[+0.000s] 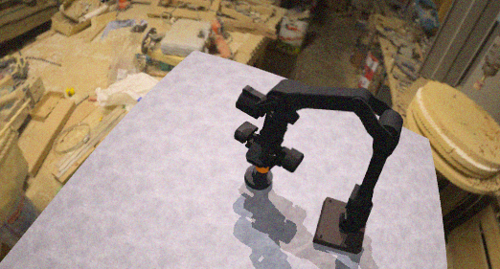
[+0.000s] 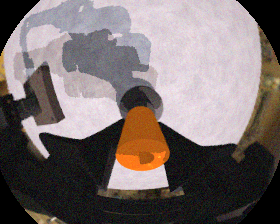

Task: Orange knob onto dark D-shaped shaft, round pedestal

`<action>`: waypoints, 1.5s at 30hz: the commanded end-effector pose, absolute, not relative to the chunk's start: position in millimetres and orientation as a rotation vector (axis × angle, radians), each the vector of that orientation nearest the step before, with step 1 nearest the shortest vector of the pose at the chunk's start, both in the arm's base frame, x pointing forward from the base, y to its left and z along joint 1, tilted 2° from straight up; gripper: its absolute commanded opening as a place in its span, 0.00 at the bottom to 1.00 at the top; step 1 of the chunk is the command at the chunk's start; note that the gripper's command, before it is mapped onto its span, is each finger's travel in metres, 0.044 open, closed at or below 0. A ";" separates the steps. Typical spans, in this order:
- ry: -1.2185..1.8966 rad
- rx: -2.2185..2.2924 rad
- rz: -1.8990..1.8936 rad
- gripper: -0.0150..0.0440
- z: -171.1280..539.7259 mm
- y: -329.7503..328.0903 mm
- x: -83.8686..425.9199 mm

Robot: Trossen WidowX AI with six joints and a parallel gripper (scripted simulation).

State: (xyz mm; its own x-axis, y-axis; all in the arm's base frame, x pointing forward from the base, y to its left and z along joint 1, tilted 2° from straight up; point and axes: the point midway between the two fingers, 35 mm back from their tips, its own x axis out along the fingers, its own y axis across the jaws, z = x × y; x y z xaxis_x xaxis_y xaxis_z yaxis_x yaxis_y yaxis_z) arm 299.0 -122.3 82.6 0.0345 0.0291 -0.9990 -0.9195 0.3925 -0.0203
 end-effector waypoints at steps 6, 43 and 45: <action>1.320 -0.904 0.906 0.25 88.7 -123.8 304.5; 1.320 -0.904 0.907 0.25 84.5 -121.5 297.9; 1.320 -0.904 0.907 0.25 86.0 -121.8 298.2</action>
State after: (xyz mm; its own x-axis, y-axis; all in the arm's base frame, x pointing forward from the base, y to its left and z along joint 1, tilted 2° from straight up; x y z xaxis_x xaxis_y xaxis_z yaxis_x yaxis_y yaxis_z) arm 299.2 -122.3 83.5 0.0419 0.0260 -0.9988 -0.9203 0.3902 -0.0284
